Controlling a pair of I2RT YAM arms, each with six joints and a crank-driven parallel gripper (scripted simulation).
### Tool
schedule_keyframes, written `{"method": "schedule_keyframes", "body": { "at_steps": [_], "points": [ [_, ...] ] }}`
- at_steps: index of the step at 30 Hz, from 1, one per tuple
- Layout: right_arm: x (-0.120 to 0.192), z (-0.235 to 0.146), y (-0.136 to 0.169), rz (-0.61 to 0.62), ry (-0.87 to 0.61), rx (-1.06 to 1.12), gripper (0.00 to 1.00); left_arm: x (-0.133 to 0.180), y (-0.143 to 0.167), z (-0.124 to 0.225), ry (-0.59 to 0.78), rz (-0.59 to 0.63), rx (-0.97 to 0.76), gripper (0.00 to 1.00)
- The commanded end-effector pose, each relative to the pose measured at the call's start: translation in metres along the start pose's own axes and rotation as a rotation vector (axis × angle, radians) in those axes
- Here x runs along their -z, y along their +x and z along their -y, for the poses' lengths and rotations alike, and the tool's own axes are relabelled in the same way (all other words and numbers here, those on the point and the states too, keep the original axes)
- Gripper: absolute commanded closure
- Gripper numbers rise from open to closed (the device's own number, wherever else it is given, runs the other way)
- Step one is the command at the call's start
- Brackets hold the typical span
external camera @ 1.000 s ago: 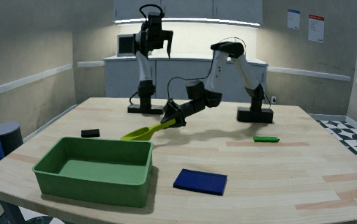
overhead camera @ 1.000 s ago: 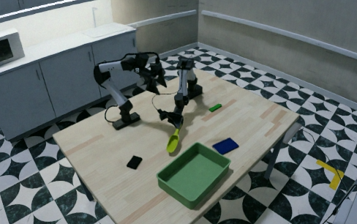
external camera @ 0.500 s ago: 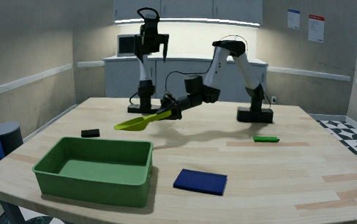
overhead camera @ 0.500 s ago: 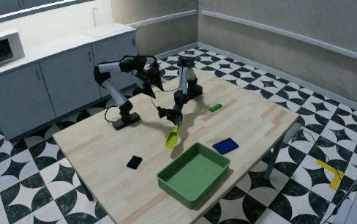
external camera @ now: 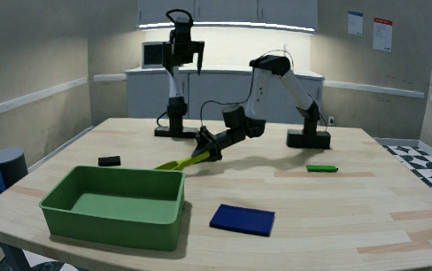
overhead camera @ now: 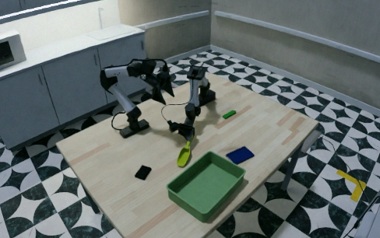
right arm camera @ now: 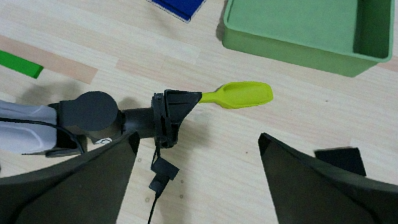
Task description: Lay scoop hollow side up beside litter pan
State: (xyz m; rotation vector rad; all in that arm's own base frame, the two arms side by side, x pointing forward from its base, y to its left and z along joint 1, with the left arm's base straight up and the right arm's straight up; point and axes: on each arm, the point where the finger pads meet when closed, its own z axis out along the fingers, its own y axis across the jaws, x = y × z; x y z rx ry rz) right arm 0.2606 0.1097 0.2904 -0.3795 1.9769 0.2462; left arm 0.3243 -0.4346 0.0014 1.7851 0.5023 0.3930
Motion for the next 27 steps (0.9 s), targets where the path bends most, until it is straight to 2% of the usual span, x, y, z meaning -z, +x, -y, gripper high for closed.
{"method": "schedule_keyframes", "body": {
  "at_steps": [1,16,18,20,24,27],
  "points": [
    [0.005,-0.001,0.006,-0.019,-0.012,0.01,0.0,-0.002,-0.001,-0.021,-0.115,-0.007,-0.01,0.82],
    [0.005,-0.001,0.006,-0.019,-0.012,0.01,0.0,-0.005,-0.002,-0.001,-0.123,-0.005,-0.009,0.82],
    [0.005,-0.001,0.006,-0.019,-0.012,0.01,0.0,-0.005,-0.002,-0.001,-0.122,-0.005,-0.009,0.58],
    [0.005,-0.001,0.006,-0.019,-0.012,0.01,0.0,-0.005,-0.002,-0.001,-0.122,-0.005,-0.009,0.58],
    [0.005,-0.001,0.005,-0.016,-0.014,0.011,0.0,0.009,0.0,0.016,-0.099,-0.001,-0.006,0.09],
    [0.005,-0.001,0.005,-0.016,-0.014,0.011,0.0,0.014,-0.001,0.024,-0.087,0.003,-0.006,0.07]
  ]
}}
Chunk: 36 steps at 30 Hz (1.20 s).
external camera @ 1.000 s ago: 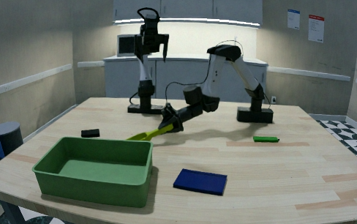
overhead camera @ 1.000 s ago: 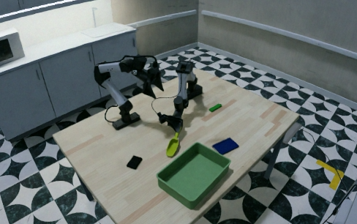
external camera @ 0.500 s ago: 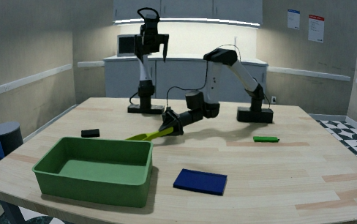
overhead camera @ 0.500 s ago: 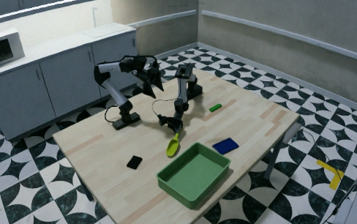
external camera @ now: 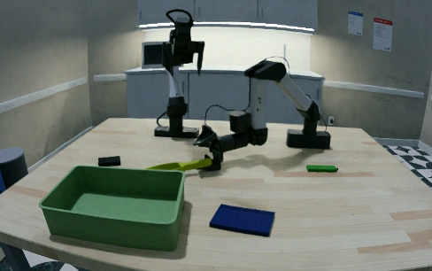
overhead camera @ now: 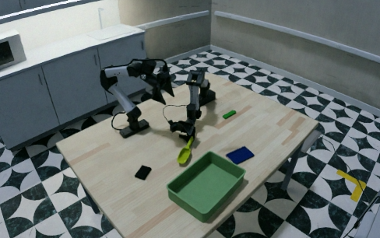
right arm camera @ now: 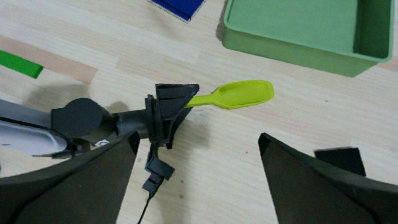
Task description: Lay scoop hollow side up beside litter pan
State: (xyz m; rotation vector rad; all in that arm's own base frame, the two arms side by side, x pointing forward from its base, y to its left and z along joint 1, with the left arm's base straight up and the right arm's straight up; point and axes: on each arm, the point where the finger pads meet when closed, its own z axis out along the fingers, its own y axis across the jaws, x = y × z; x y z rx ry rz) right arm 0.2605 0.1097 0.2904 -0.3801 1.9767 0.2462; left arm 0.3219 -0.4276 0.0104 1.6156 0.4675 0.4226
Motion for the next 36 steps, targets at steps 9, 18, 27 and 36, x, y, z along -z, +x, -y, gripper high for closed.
{"method": "schedule_keyframes", "body": {
  "at_steps": [9,18,27,36],
  "points": [
    [0.005,-0.001,0.005,-0.016,-0.014,0.011,0.0,0.006,-0.002,0.006,0.019,0.004,-0.016,0.07],
    [0.005,-0.001,0.006,-0.019,-0.012,0.01,0.0,0.01,-0.002,-0.031,-0.084,-0.002,-0.015,0.07],
    [0.005,-0.012,0.019,-0.056,-0.074,0.054,0.0,0.062,-0.004,-0.006,0.028,-0.002,0.001,0.07],
    [0.006,-0.018,0.021,-0.059,-0.108,0.072,0.0,0.063,-0.006,-0.02,0.053,-0.005,0.012,0.07]
  ]
}}
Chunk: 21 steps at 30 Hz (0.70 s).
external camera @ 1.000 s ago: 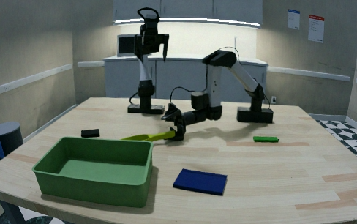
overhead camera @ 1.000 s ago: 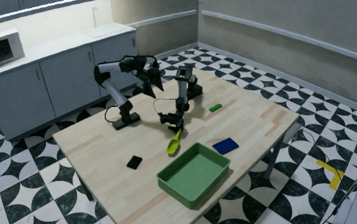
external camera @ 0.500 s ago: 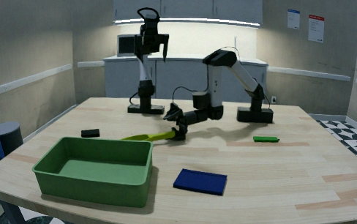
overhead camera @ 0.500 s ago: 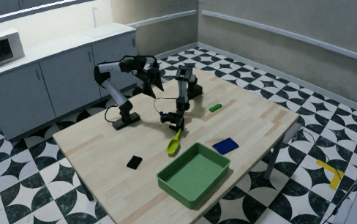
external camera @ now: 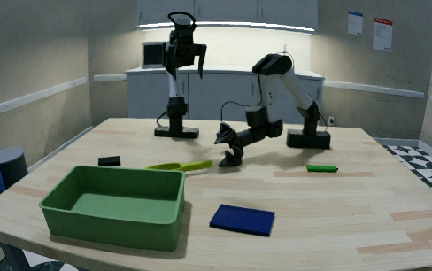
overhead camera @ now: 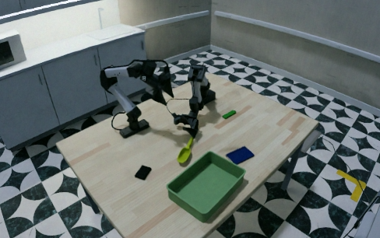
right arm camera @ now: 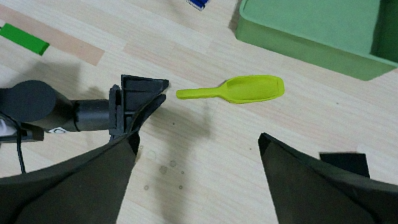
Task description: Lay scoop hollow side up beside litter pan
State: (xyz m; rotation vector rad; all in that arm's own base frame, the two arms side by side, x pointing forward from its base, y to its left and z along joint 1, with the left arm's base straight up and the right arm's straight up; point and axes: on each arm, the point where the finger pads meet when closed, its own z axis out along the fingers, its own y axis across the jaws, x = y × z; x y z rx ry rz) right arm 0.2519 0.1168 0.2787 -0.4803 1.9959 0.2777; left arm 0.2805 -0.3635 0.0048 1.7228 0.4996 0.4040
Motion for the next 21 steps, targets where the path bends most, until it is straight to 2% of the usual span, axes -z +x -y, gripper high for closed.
{"method": "schedule_keyframes", "body": {
  "at_steps": [1,6,8,13,21],
  "points": [
    [0.006,-0.009,0.008,-0.022,-0.04,0.023,0.0,-0.01,-0.01,-0.037,-0.056,0.001,0.014,0.07],
    [0.006,-0.009,0.008,-0.023,-0.04,0.02,0.0,-0.028,-0.033,-0.036,0.007,0.042,0.176,0.07],
    [0.006,-0.009,0.008,-0.023,-0.04,0.02,0.0,-0.028,-0.033,-0.036,0.007,0.042,0.176,0.07],
    [0.005,-0.009,0.008,-0.024,-0.04,0.02,0.0,-0.055,-0.028,-0.013,0.128,0.0,0.427,0.07],
    [0.005,-0.009,0.008,-0.024,-0.04,0.02,0.0,-0.087,-0.024,-0.013,0.224,-0.078,0.768,0.07]
  ]
}}
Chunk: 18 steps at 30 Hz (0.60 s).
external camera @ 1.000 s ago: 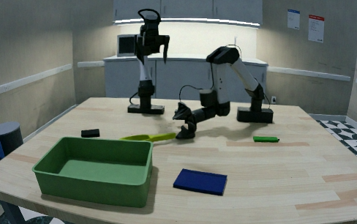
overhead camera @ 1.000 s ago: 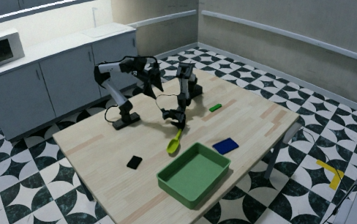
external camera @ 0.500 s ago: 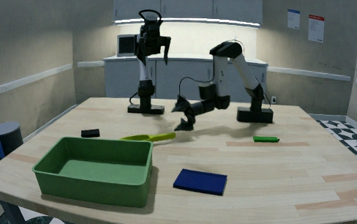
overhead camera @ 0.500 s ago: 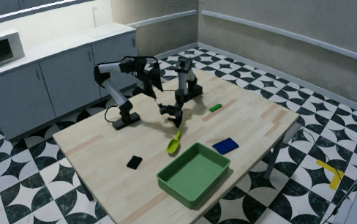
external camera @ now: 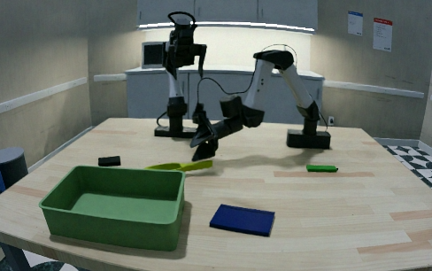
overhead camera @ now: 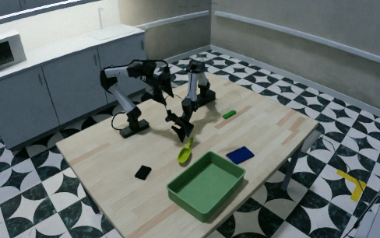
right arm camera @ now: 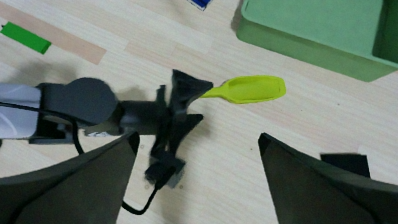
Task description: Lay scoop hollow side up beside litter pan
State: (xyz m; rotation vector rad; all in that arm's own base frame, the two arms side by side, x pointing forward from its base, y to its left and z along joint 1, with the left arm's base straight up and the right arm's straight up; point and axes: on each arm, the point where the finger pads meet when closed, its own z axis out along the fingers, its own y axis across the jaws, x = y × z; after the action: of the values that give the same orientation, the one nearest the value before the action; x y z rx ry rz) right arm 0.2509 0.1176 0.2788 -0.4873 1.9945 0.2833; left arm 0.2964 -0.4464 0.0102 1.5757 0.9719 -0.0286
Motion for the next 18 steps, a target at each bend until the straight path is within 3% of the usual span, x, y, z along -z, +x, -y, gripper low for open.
{"method": "schedule_keyframes", "body": {
  "at_steps": [1,4,11,18],
  "points": [
    [0.005,-0.008,0.008,-0.024,-0.033,0.017,0.0,-0.015,0.01,0.001,0.117,-0.123,0.249,0.07],
    [0.005,-0.008,0.008,-0.024,-0.033,0.017,0.0,-0.017,0.01,0.0,0.123,-0.135,0.288,0.07],
    [0.005,-0.008,0.008,-0.025,-0.033,0.017,0.0,-0.028,0.01,-0.006,0.171,-0.273,0.626,0.07],
    [0.005,-0.008,0.008,-0.025,-0.033,0.017,0.0,-0.033,0.012,-0.018,0.173,-0.378,0.856,0.07]
  ]
}}
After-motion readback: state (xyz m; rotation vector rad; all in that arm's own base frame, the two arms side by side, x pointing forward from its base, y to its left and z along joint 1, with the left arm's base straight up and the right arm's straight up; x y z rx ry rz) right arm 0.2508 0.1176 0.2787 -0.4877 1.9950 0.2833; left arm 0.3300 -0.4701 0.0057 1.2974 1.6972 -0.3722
